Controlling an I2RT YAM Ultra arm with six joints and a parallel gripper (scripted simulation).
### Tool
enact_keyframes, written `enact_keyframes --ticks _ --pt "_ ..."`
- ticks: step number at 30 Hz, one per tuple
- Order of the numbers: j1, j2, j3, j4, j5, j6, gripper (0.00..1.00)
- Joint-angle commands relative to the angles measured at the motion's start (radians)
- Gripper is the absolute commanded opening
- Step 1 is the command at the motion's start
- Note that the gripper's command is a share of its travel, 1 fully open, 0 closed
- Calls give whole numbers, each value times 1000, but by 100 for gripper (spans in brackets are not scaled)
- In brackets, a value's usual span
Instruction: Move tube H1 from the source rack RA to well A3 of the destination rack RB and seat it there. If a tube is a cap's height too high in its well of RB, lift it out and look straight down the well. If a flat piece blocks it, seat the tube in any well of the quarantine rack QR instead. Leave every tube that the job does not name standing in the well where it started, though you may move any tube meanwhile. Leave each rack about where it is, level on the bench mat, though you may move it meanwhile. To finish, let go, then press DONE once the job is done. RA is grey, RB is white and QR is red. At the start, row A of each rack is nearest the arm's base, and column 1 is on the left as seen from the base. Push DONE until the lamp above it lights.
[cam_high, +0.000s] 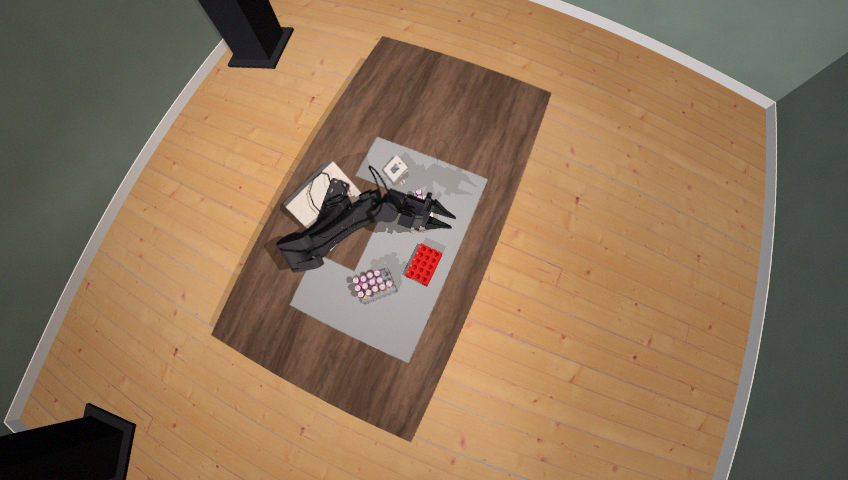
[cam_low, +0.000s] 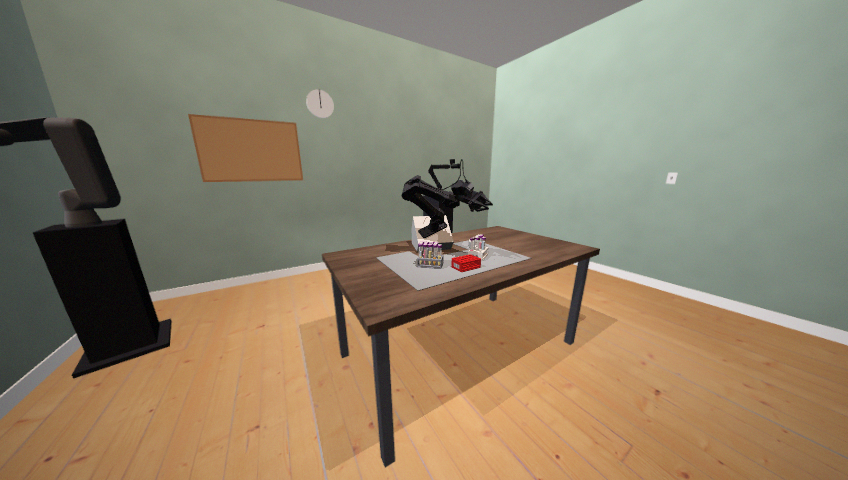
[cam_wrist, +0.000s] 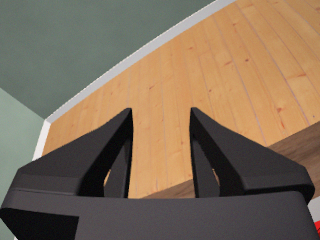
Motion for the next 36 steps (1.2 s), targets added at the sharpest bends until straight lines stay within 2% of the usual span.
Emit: enact_keyframes --ticks 1,5,7,10,12,14,16,22,24,29,32,36 --pt "-27 22 55 -144 -33 32 30" --pt "-61 31 90 -258 -48 57 30" --pt "-61 31 90 -258 -48 57 30" --pt "-99 36 132 -404 -61 84 30" --pt "-111 38 144 -438 -75 95 30" --pt "-132 40 164 -515 -81 110 30" --pt "-137 42 174 -532 -91 116 30" --pt "-202 52 239 -767 -113 161 30" --pt "-202 52 239 -767 -113 161 30" --pt "-260 63 310 -993 -142 207 30" --pt "-279 72 330 -1044 -160 218 30" --pt "-318 78 378 -1205 -173 250 30"
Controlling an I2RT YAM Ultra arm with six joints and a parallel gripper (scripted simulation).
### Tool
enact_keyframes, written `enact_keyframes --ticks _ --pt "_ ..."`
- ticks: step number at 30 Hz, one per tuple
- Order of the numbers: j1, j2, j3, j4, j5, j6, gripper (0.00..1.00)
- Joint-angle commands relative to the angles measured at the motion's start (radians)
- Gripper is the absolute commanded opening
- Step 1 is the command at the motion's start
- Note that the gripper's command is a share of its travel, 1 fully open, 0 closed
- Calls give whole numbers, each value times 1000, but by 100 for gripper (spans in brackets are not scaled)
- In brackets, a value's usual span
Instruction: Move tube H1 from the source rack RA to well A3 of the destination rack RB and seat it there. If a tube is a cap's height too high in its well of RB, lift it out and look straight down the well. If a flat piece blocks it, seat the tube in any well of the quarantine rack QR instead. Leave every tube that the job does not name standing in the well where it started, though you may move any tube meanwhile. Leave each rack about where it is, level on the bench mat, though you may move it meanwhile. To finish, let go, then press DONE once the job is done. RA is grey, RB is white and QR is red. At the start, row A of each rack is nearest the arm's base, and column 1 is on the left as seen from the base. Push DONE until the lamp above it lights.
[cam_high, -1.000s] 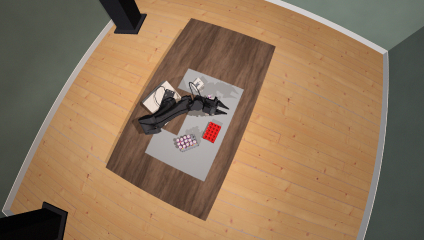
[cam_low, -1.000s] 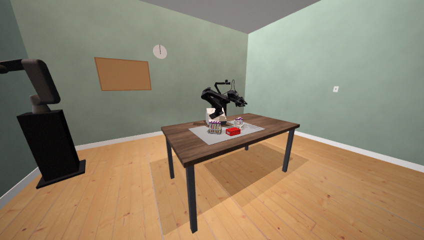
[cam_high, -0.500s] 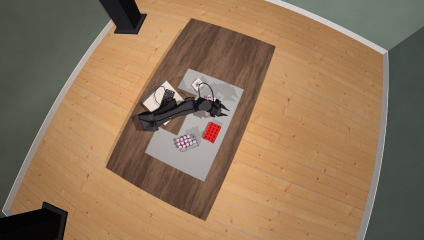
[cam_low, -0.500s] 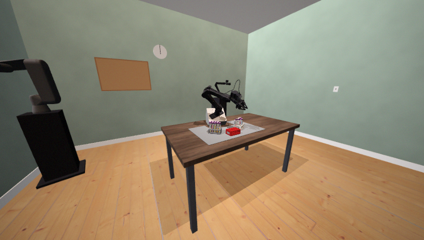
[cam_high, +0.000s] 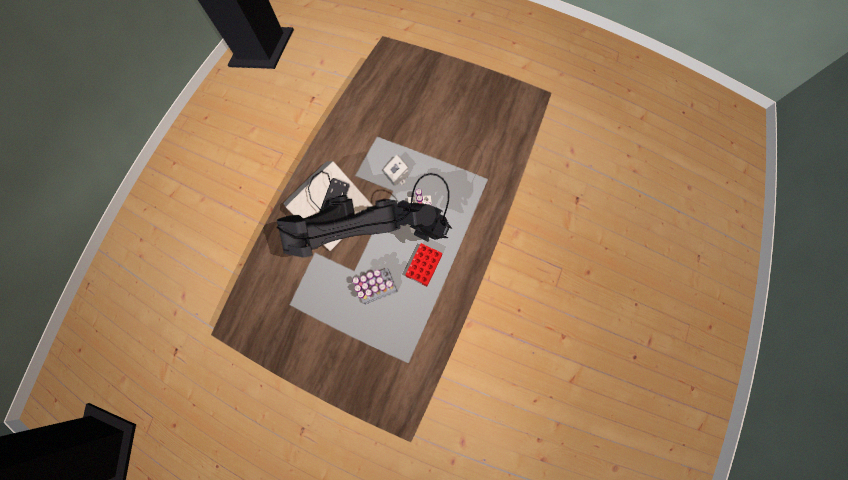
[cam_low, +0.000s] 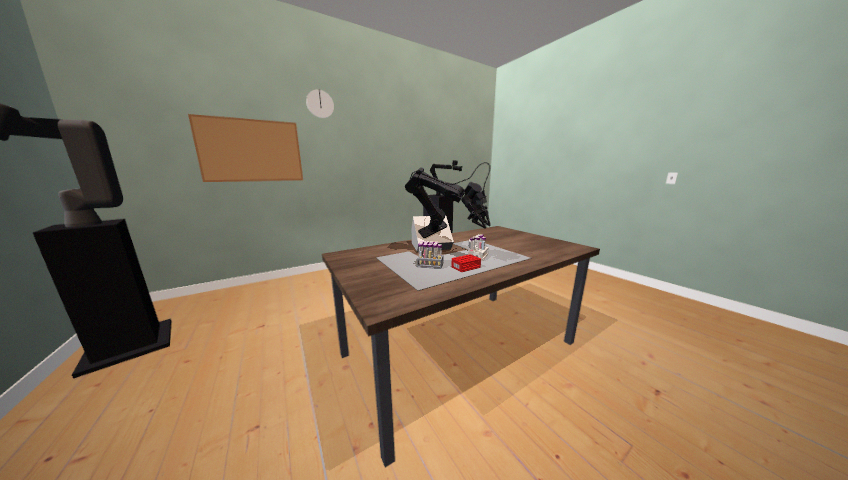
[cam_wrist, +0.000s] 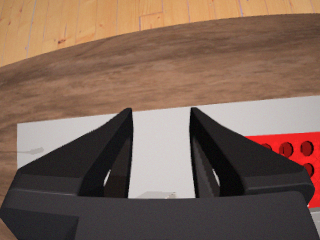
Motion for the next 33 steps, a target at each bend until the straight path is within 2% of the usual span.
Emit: enact_keyframes --ticks 1,3,5,9,11,13,16,18,22,26,28,29,30,31,32,33 --pt "-28 15 58 -151 -36 38 30" --pt "-29 10 94 -248 -26 56 30" --pt "-29 10 94 -248 -26 56 30" --pt "-37 18 178 -458 -18 109 30" --pt "-40 26 193 -481 -23 118 30" --pt "-45 33 230 -574 -20 144 30" --pt "-45 40 242 -596 -26 152 30" --pt "-55 50 278 -685 -25 180 30" --pt "-59 48 281 -698 -30 183 30" --pt "-79 81 355 -870 -40 241 30" --pt "-91 33 347 -883 -50 239 30" --pt "-92 34 348 -885 -51 239 30" --pt "-97 77 367 -929 -54 254 30" --pt "-104 85 383 -966 -59 266 30" --pt "-112 40 374 -969 -65 263 30" --pt "-113 41 375 -972 -66 263 30"
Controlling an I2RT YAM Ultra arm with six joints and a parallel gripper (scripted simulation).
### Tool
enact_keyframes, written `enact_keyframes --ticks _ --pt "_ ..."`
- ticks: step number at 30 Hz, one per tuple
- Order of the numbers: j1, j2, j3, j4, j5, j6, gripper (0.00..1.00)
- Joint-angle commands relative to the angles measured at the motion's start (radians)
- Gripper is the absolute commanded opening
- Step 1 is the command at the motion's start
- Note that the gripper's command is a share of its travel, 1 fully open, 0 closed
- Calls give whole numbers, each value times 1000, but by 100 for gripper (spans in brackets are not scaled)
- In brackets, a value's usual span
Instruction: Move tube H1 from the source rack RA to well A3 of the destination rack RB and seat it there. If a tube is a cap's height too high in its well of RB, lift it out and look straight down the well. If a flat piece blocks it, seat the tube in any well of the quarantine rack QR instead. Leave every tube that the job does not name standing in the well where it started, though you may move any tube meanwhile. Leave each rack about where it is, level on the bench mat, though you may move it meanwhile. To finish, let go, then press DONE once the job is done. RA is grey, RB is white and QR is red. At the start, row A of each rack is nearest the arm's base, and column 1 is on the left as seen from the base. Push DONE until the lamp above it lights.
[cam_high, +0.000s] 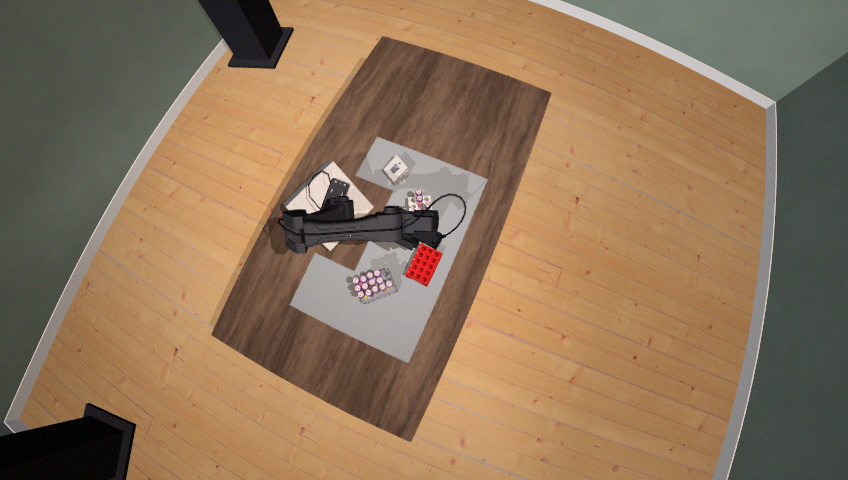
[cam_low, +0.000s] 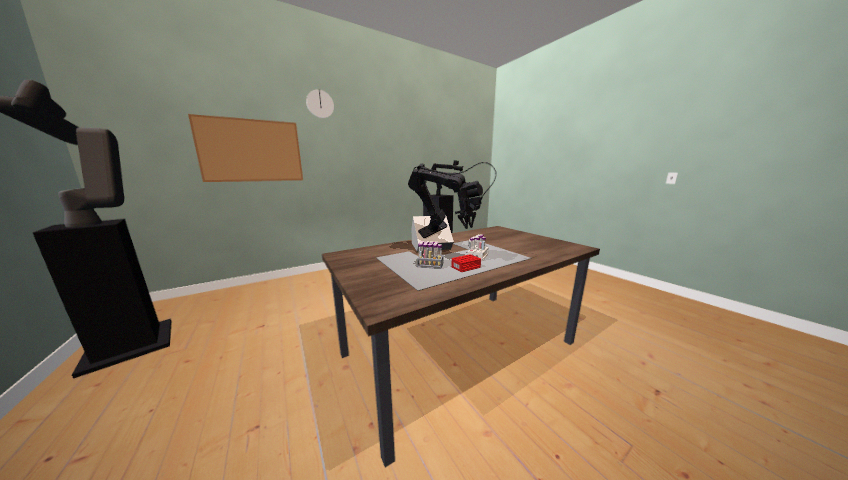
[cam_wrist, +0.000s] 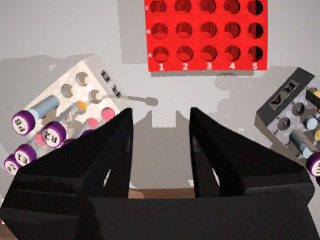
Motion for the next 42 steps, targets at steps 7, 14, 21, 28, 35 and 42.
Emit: enact_keyframes --ticks 7,14,21,28,35,42 --pt "-49 25 78 -200 -44 60 30" --pt "-158 -1 3 -211 -104 8 30" --pt "-190 -19 18 -179 -120 -25 30" --pt "-188 -19 18 -178 -122 -27 30" --pt "-166 -18 29 -212 -101 -131 30" --pt "-167 -19 29 -210 -105 -135 30"
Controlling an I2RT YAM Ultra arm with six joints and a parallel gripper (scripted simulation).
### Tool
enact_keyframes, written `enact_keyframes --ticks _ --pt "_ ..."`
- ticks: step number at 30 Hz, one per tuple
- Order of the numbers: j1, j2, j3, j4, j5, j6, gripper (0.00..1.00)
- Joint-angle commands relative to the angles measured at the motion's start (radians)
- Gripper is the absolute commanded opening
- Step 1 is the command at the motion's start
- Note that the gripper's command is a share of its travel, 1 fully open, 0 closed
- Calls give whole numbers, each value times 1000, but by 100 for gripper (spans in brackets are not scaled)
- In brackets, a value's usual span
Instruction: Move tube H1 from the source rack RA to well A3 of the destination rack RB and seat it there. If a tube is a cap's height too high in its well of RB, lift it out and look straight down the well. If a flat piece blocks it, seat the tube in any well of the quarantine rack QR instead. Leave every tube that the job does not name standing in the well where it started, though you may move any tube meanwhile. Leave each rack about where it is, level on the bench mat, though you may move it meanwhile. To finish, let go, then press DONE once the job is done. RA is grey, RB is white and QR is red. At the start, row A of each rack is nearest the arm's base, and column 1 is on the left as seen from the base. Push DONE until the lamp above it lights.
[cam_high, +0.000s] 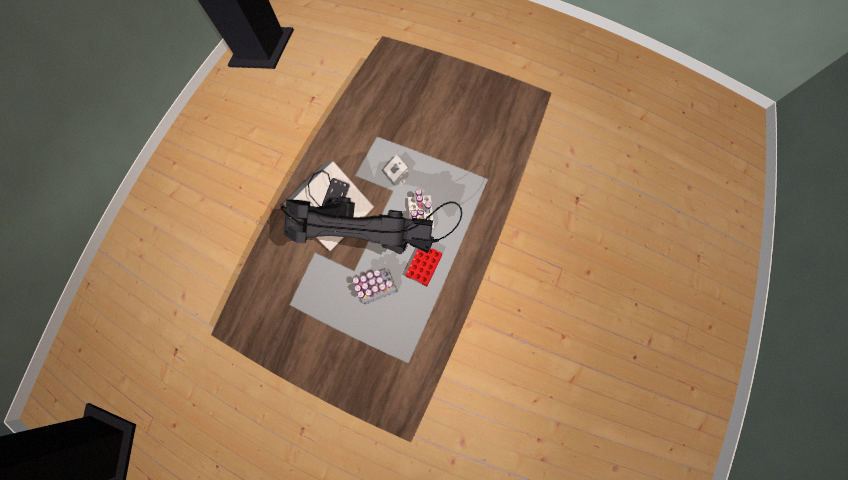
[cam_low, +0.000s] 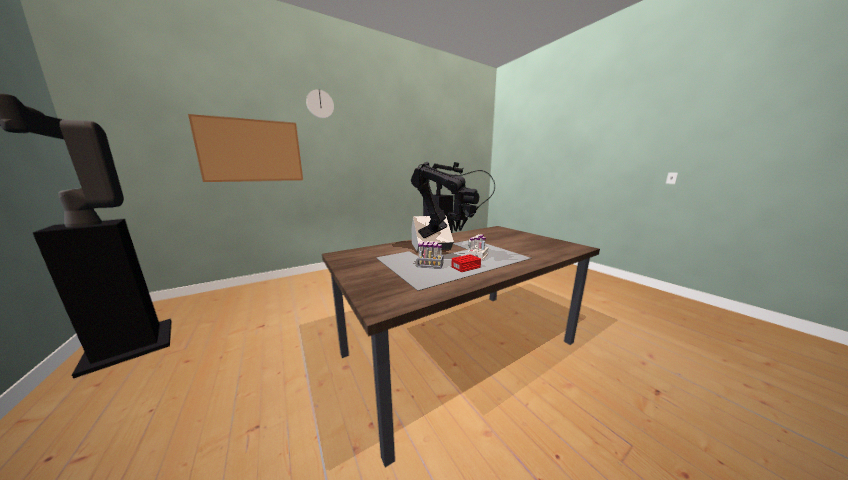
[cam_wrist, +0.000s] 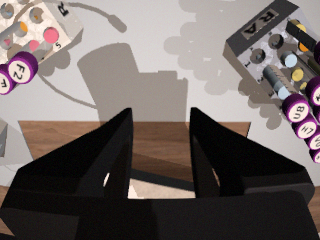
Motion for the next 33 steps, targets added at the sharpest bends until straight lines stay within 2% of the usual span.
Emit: enact_keyframes --ticks 1,24,30,32,33 --pt "2 -36 42 -1 5 -20 30" --pt "-2 -36 42 0 3 -21 30" --pt "-209 -138 -38 15 -89 -200 30" --pt "-209 -138 -38 15 -89 -200 30" --pt "-272 -161 -3 21 -120 -260 30"
